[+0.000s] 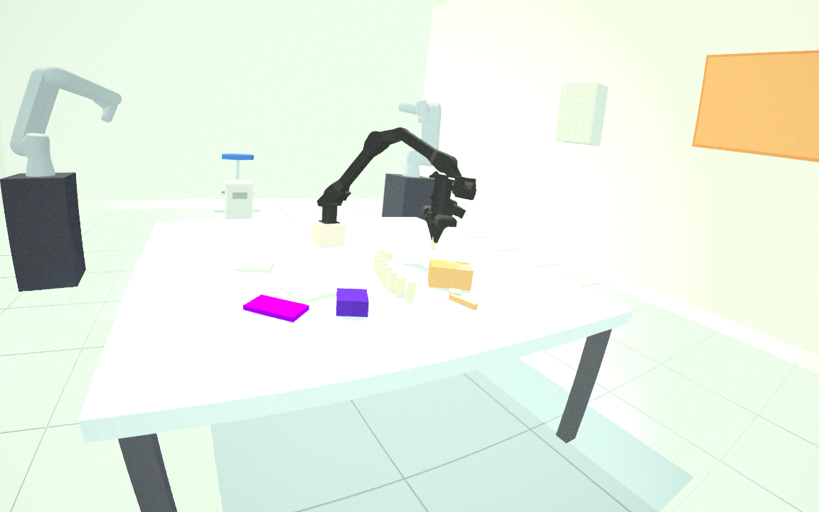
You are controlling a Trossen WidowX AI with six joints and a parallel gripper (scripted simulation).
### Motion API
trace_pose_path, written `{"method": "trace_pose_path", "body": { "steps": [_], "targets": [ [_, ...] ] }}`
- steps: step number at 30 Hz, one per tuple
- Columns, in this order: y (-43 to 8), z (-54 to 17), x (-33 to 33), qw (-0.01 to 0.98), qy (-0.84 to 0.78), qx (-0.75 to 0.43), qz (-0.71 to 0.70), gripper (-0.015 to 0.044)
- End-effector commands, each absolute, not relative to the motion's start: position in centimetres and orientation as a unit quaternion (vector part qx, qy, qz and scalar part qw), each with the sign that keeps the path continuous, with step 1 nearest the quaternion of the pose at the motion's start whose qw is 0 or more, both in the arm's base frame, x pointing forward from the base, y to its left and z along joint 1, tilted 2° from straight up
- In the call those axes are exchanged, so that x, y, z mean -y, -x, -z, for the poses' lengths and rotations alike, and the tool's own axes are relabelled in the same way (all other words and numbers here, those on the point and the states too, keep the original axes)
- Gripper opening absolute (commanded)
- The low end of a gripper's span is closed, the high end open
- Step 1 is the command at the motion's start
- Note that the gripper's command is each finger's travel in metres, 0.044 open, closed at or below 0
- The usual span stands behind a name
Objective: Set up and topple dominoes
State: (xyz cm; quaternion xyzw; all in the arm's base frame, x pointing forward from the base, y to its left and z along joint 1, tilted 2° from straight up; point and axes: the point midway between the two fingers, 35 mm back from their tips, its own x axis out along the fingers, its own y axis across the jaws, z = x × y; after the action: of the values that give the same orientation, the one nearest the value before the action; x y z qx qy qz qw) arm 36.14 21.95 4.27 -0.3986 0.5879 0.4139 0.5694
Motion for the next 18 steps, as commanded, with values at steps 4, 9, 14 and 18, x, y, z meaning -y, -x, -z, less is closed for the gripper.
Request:
{"method": "trace_pose_path", "body": {
  "steps": [4, 9, 14, 18],
  "targets": [
    [-36.0, -11.7, -21.6, 0.579, 0.400, -0.577, -0.414, 0.0107],
    [-36.0, -11.7, -20.5, 0.596, 0.375, -0.595, -0.388, 0.0107],
    [-35.2, -12.0, -12.5, 0.682, 0.173, -0.686, -0.182, 0.0107],
    [-33.7, -11.8, -8.1, 0.702, 0.041, -0.709, -0.046, 0.0107]
  ]
}}
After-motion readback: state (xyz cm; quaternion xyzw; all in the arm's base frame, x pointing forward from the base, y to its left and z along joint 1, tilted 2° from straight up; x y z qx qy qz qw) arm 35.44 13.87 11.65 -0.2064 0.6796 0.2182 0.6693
